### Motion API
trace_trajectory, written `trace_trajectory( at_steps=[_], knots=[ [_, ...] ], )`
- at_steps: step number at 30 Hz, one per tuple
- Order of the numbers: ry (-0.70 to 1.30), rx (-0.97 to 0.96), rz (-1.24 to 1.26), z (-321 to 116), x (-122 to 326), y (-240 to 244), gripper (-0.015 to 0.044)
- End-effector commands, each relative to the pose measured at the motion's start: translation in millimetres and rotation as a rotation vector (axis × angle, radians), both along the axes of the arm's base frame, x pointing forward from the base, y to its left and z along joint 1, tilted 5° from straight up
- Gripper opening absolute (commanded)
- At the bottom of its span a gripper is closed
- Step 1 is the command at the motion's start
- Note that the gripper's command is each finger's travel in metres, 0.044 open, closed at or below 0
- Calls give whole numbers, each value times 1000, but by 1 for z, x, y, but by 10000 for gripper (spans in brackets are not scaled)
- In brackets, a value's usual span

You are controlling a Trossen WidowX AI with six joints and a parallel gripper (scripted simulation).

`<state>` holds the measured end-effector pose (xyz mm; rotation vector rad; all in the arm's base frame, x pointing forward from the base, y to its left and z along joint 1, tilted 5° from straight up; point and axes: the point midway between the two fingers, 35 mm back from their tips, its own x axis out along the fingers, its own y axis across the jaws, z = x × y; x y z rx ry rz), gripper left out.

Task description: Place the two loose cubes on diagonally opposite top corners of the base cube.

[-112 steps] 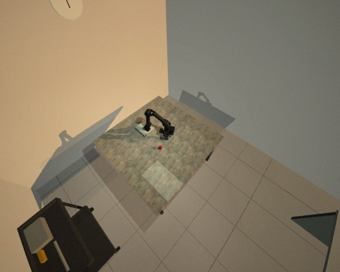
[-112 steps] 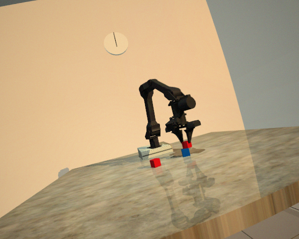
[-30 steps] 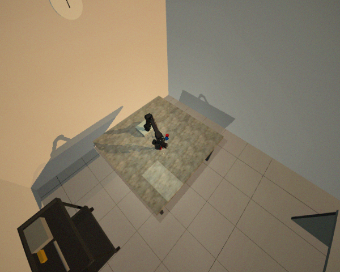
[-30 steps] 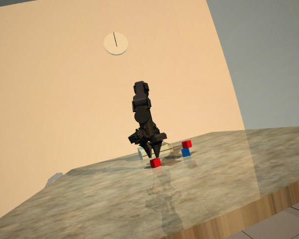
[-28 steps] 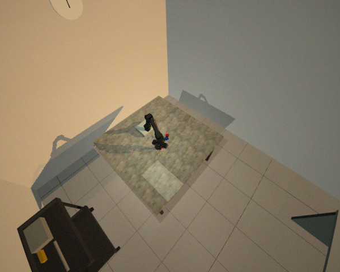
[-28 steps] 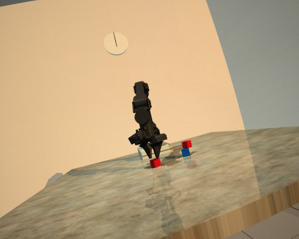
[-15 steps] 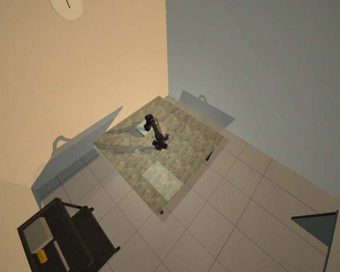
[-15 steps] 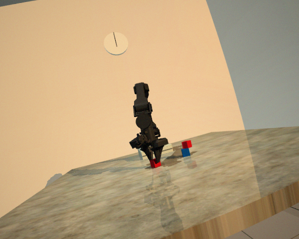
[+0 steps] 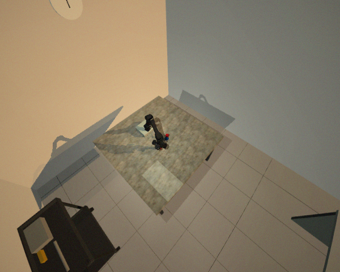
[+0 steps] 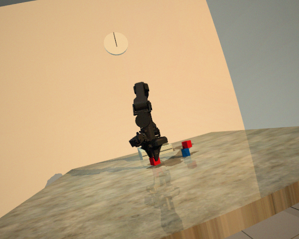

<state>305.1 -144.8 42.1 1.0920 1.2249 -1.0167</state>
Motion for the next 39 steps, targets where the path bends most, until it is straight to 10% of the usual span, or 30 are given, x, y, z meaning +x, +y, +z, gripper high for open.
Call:
trace_trajectory(
  at_steps=[1, 39],
  knots=[
    [-21, -5, 0, 16, 4, -1, 105],
    [-20, -5, 19, 98, -3, 25, 105]
  ],
)
